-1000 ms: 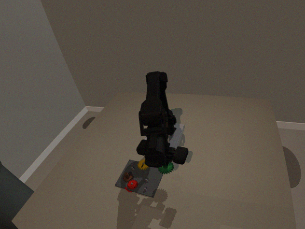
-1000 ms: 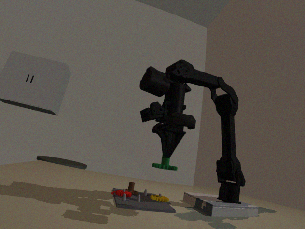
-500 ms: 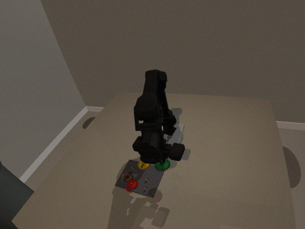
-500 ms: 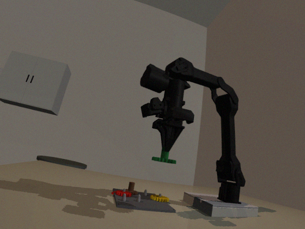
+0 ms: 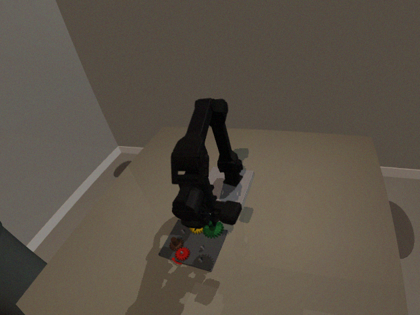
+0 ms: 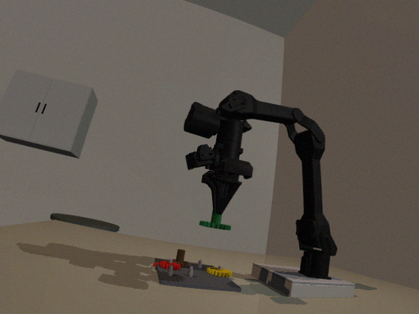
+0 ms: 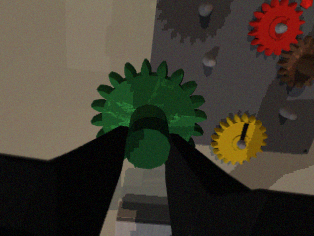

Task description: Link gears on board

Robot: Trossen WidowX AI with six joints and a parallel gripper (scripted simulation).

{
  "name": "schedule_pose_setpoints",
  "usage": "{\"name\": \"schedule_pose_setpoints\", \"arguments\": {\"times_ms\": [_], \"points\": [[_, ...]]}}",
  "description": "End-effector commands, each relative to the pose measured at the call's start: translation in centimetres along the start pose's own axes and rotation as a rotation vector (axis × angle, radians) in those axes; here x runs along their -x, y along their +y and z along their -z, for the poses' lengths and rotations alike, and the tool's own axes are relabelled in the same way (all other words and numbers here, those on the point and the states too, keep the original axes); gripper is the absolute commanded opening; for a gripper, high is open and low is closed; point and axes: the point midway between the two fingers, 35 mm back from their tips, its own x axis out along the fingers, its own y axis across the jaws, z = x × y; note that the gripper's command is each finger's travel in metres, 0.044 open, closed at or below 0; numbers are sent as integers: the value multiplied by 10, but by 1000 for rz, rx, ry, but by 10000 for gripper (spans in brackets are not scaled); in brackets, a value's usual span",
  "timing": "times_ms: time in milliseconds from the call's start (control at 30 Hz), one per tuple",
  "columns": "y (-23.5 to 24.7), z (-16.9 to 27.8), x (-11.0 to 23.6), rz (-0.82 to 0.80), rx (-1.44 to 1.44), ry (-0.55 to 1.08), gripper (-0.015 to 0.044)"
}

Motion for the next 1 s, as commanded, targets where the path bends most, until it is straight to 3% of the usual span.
{"name": "schedule_pose_setpoints", "arguments": {"times_ms": [0, 967], "points": [[-9, -2, -4, 0, 4, -3, 0], [-77, -5, -32, 7, 4, -3, 0]]}}
